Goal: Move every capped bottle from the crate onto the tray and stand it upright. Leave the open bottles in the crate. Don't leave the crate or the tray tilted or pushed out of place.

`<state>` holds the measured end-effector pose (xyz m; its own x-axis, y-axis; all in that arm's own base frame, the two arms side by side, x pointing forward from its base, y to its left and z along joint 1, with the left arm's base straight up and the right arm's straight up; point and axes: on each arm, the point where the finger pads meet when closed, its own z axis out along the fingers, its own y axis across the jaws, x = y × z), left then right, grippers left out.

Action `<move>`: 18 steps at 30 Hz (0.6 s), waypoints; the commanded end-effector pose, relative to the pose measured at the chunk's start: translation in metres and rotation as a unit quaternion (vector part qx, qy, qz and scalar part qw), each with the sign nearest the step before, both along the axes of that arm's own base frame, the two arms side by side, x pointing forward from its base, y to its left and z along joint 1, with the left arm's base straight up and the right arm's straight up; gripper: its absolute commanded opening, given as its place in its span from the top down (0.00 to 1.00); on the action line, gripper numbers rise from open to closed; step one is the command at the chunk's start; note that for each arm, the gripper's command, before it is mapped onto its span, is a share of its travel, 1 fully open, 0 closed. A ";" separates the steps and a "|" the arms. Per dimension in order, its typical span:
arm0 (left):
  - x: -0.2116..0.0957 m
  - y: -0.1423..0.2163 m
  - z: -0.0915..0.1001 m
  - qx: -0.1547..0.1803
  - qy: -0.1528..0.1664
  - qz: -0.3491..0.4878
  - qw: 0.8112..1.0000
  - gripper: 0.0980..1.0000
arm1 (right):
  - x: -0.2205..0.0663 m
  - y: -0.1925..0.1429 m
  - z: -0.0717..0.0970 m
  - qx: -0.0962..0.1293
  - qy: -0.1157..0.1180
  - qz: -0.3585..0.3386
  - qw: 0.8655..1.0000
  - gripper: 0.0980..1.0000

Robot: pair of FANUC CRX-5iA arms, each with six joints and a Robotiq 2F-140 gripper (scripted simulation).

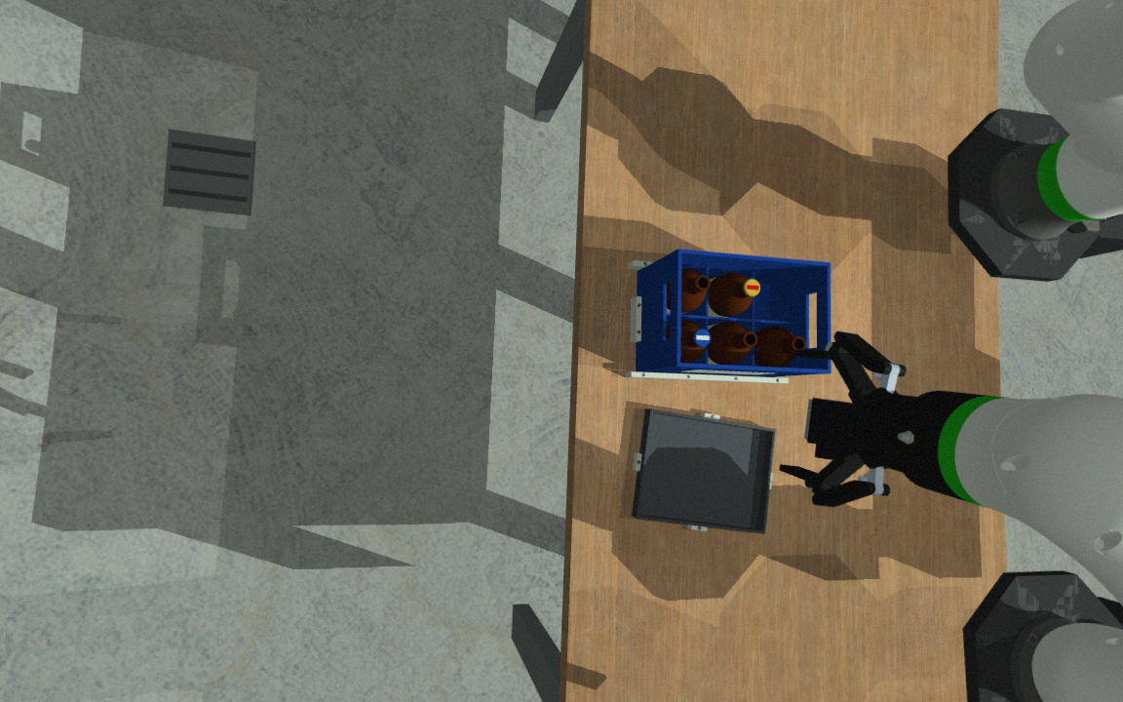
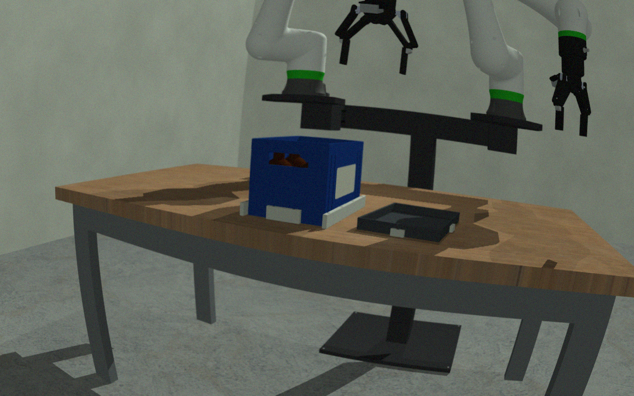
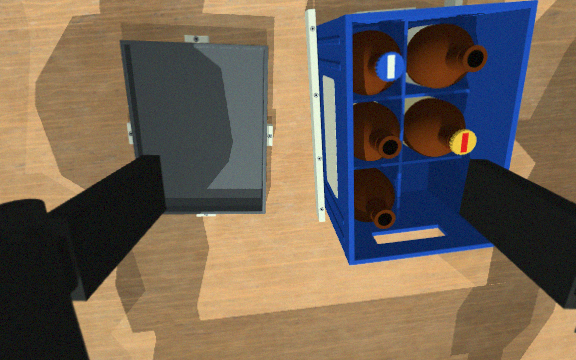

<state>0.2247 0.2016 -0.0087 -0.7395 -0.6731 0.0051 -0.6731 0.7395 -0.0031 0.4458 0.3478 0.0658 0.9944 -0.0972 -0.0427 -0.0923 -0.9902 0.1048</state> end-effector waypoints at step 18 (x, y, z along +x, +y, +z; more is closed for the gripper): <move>-0.028 0.024 0.007 0.003 -0.001 0.056 0.998 0.00 | 0.000 0.000 0.001 0.001 -0.001 0.000 1.000 0.00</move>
